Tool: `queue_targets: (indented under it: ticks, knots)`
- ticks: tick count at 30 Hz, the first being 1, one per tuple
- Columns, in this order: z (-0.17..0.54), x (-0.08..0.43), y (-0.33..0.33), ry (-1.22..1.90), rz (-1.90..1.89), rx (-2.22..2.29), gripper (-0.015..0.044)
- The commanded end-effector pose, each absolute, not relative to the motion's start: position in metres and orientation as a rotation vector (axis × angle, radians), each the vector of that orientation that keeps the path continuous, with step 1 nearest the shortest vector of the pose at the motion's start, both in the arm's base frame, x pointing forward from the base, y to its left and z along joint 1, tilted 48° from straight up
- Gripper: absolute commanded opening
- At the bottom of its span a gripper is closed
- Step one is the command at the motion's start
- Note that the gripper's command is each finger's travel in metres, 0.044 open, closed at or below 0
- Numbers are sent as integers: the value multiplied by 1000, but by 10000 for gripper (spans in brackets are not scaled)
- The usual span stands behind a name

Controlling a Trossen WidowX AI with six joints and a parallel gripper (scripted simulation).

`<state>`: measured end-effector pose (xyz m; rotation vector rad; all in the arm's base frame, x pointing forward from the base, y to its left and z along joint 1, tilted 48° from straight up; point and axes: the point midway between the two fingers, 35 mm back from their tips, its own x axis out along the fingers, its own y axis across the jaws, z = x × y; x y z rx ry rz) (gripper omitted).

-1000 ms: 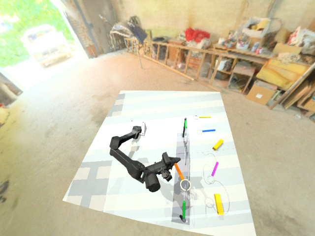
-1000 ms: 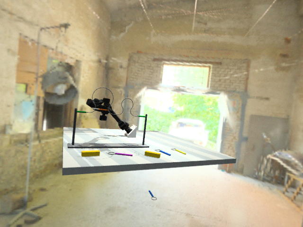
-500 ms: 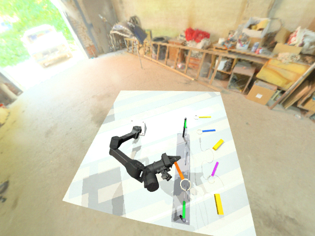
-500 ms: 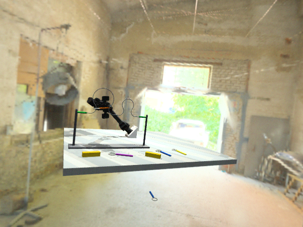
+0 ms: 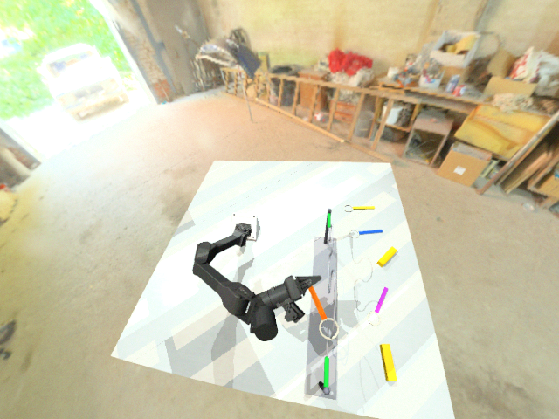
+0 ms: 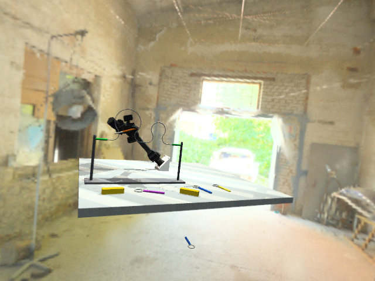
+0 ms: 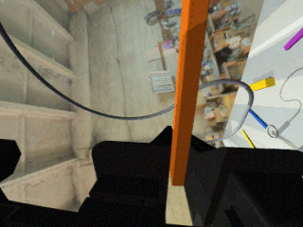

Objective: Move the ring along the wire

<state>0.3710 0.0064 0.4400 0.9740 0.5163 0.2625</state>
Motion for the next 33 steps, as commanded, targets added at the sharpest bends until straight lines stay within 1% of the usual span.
queue_targets:
  ticks: [1,6,17,33]
  knots:
    - [450,373,14,491,269,1035,-150]
    - [464,379,24,440,258,1140,-150]
    - [482,380,30,435,271,1233,-150]
    - [494,380,32,443,258,1202,-150]
